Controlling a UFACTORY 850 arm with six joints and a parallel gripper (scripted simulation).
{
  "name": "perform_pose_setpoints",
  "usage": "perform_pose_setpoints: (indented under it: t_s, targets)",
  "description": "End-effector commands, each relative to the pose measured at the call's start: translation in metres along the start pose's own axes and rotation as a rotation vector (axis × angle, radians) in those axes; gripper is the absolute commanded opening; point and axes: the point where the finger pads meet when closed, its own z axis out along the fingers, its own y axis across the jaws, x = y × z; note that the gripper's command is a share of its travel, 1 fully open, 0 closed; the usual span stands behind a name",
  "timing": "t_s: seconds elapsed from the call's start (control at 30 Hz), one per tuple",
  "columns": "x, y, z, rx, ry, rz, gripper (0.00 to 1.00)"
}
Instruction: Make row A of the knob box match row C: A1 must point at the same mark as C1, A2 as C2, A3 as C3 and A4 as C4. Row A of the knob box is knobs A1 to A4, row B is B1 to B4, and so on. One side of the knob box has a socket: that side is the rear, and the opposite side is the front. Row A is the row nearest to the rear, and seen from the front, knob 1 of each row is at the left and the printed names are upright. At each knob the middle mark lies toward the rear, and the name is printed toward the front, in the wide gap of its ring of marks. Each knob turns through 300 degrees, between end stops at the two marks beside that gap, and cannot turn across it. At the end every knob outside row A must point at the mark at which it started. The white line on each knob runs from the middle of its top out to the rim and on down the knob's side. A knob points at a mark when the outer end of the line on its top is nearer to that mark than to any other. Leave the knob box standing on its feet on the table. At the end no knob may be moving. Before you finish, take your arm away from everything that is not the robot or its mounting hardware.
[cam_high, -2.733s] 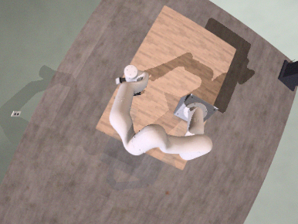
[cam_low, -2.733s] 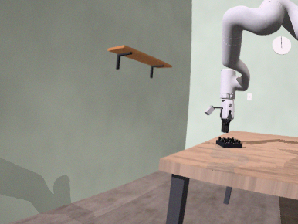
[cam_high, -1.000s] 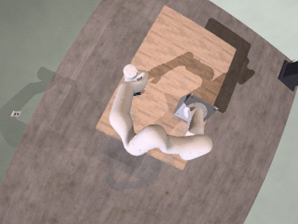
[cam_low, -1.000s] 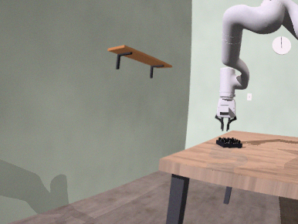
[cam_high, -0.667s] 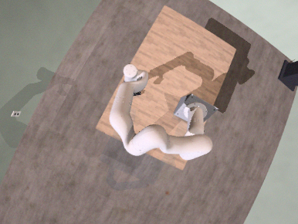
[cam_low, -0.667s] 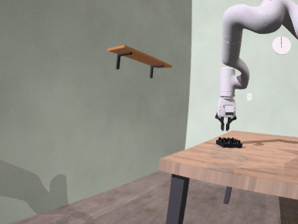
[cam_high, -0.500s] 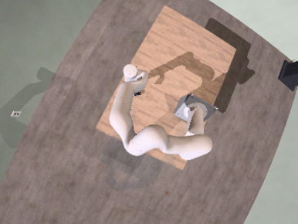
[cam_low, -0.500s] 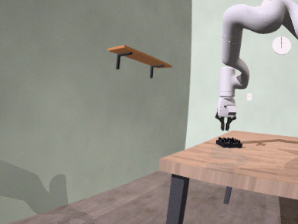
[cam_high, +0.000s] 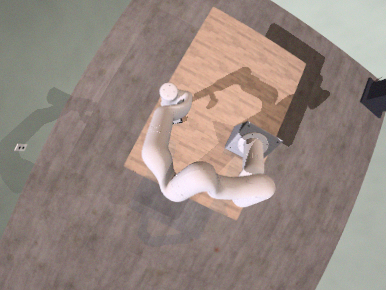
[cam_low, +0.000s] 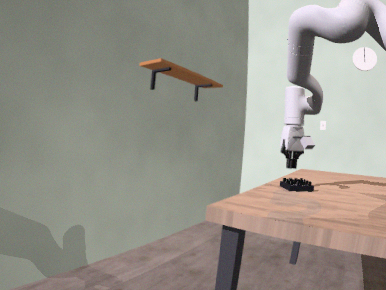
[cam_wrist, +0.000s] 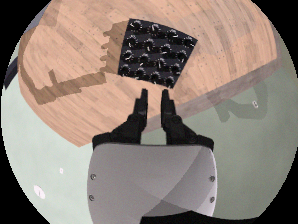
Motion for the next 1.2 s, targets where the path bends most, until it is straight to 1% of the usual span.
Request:
perform_pose_setpoints:
  t_s: [0.0,0.1,0.13,0.6,0.67,0.73,1.17]
  targets:
    - [-0.0006,0.0004,-0.0018,-0.01,-0.008,-0.156,0.19]
    - [-0.0006,0.0004,-0.0019,-0.01,-0.008,-0.182,0.19]
    - [-0.0006,0.0004,-0.0024,-0.009,-0.008,-0.257,0.19]
    - [-0.0006,0.0004,-0.0046,-0.008,-0.01,-0.599,0.19]
    - [-0.0006,0.0004,-0.0046,-0.008,-0.01,-0.599,0.19]
    - [-0.0006,0.0004,-0.0053,-0.007,-0.01,-0.695,0.19]
    - [-0.0006,0.0004,-0.0073,-0.006,-0.012,-1.016,0.19]
